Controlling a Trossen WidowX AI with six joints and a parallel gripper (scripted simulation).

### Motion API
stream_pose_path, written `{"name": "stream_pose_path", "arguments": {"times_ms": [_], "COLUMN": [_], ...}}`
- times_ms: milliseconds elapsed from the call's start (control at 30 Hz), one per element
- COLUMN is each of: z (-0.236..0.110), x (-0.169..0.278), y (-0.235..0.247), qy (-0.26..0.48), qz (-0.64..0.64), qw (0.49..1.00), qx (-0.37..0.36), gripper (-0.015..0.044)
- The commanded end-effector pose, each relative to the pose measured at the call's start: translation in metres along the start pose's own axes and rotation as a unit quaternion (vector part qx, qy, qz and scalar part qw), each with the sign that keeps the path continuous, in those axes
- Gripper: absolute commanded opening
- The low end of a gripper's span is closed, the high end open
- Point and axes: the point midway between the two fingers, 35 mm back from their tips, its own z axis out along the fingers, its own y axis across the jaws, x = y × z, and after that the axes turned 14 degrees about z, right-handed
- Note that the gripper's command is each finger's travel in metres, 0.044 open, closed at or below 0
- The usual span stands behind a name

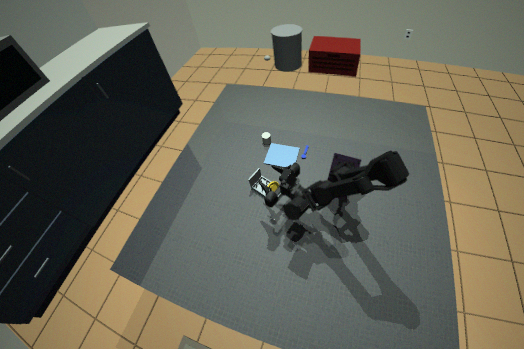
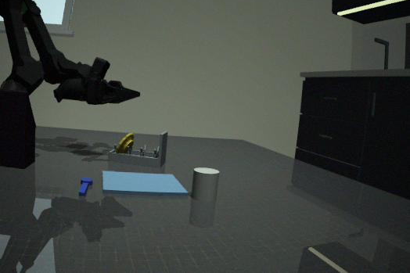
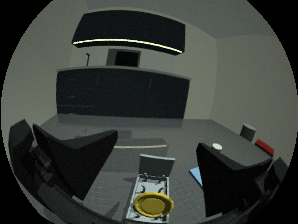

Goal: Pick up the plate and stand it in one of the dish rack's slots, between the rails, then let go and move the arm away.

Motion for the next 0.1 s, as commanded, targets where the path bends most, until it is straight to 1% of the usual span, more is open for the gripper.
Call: {"name": "stream_pose_path", "arguments": {"times_ms": [0, 67], "z": [0.0037, 0.0088], "x": [-0.0037, -0.0036], "y": [0.0009, -0.0016], "qy": [0.005, 0.01], "qz": [-0.024, -0.055], "qw": [1.0, 0.998], "qx": [0.007, 0.022], "gripper": [0.04, 0.04]}}
